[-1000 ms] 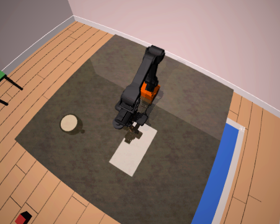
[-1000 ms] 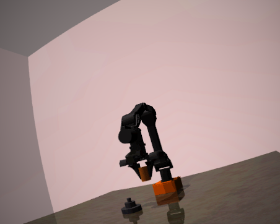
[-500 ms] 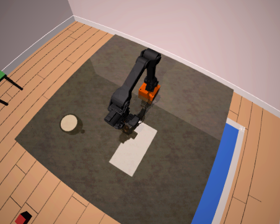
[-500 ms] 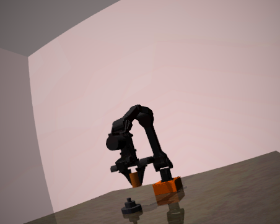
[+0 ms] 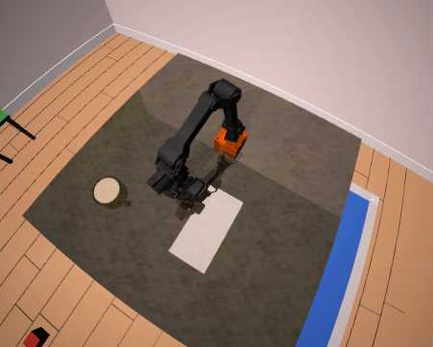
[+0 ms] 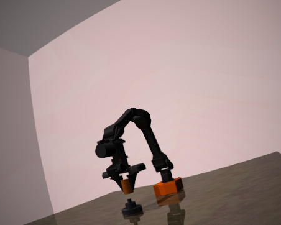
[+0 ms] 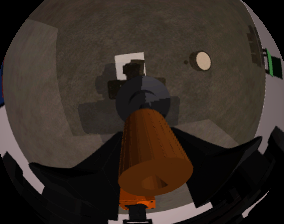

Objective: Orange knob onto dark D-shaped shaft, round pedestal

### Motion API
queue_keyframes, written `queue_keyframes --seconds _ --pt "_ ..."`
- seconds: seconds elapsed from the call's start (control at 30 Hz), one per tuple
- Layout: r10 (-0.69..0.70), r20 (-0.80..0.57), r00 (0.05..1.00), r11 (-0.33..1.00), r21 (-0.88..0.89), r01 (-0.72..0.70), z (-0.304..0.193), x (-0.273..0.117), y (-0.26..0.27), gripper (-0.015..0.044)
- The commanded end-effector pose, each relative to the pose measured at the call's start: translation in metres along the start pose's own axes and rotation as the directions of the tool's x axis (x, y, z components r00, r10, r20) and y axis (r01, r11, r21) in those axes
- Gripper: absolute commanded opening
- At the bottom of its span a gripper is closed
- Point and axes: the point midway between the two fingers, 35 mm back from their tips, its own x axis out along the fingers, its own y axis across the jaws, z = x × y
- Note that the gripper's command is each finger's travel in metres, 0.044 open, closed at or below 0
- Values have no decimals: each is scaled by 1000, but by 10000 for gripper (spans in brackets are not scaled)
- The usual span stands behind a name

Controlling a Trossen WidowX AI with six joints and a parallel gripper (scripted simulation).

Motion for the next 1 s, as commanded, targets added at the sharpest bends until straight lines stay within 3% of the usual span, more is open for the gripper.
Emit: queue_keyframes --seconds 0.0,0.33,0.97 --pt "-4 9 1000 1000 -5 4 4 -1 -4 0" --pt "-4 9 1000 1000 -5 4 4 25 -5 0" --pt "-4 9 1000 1000 -2 4 3 24 -5 0"
